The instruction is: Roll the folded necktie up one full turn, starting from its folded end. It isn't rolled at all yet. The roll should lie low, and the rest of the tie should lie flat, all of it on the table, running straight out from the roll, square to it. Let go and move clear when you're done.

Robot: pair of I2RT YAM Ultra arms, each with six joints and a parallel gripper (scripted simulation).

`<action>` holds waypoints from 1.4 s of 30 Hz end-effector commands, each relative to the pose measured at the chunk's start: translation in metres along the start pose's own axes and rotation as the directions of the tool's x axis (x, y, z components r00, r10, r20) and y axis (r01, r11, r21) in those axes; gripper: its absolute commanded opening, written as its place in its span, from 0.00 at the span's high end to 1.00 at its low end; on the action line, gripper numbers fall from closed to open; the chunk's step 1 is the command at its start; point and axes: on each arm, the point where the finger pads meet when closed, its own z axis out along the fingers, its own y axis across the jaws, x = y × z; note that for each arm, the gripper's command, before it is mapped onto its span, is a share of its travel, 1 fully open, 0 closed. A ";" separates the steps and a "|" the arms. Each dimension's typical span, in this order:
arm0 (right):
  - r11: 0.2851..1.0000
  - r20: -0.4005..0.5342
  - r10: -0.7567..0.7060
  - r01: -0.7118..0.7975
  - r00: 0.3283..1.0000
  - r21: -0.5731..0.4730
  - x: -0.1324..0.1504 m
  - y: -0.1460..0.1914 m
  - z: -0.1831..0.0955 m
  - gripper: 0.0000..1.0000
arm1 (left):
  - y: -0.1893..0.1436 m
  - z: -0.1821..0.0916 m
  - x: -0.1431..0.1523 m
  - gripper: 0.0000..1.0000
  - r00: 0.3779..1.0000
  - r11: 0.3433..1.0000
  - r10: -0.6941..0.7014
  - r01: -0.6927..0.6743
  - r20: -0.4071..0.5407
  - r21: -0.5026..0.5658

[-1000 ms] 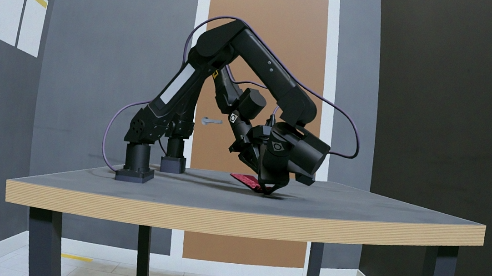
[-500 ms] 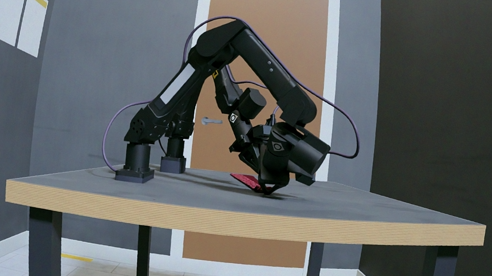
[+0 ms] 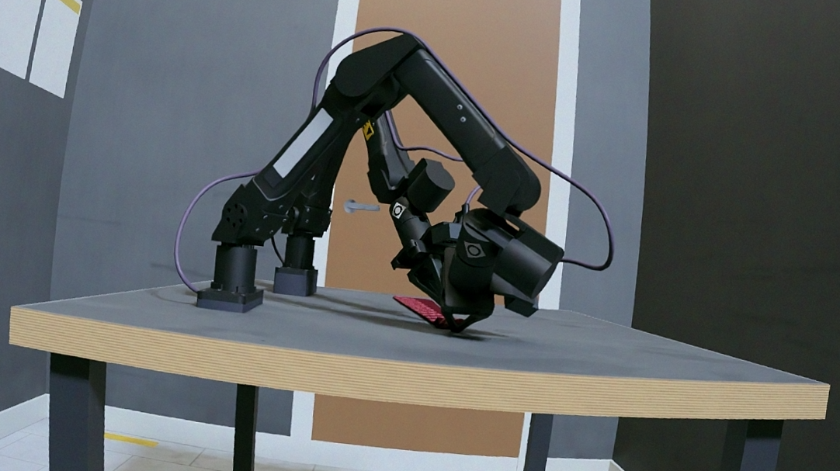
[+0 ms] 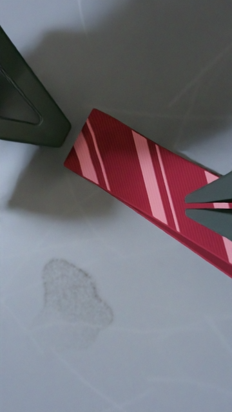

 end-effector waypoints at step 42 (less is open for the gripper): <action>1.000 0.027 -0.014 0.014 1.000 -0.007 -0.003 0.012 0.017 0.65 | -0.007 0.017 0.001 0.96 0.999 1.000 -0.002 0.001 0.047 0.021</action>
